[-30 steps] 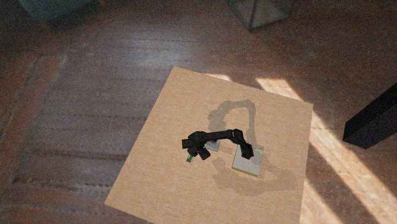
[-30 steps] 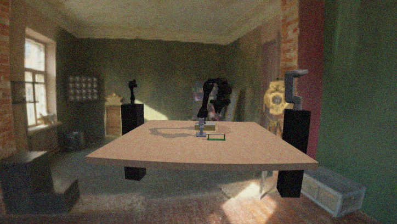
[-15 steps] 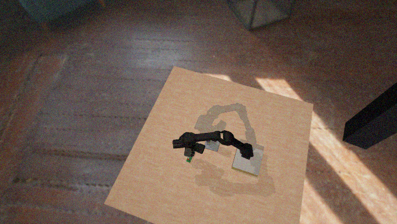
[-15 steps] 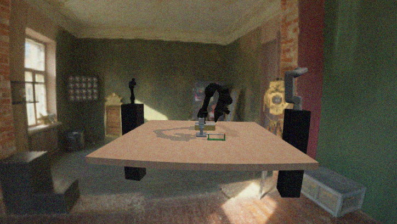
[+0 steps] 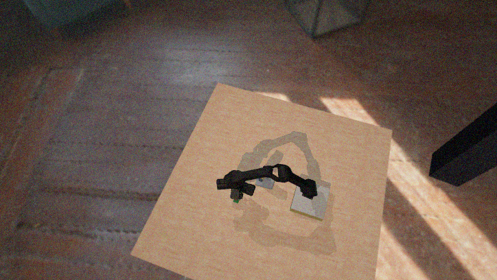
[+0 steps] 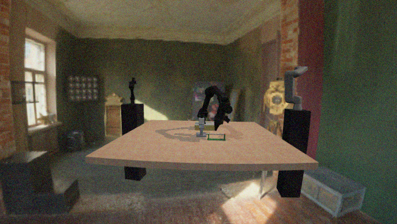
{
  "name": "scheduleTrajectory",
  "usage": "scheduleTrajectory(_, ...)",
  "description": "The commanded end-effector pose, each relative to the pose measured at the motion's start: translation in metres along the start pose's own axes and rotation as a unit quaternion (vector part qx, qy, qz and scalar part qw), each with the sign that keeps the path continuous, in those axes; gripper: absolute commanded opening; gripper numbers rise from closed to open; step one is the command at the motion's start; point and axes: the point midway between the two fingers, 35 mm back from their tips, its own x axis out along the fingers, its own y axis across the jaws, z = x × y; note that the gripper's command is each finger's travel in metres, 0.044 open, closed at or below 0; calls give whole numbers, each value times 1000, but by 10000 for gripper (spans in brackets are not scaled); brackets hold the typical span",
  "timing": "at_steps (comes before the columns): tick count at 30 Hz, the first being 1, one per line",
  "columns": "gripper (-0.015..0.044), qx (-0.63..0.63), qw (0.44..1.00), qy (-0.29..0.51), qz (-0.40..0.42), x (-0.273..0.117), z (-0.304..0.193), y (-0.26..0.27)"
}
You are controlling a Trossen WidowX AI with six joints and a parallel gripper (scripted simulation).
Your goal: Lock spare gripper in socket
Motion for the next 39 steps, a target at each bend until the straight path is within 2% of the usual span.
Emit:
scheduleTrajectory(1,180,-2,1000,3,-1,8,1,-1)
scheduleTrajectory(39,180,-2,1000,3,-1,62,16,-2)
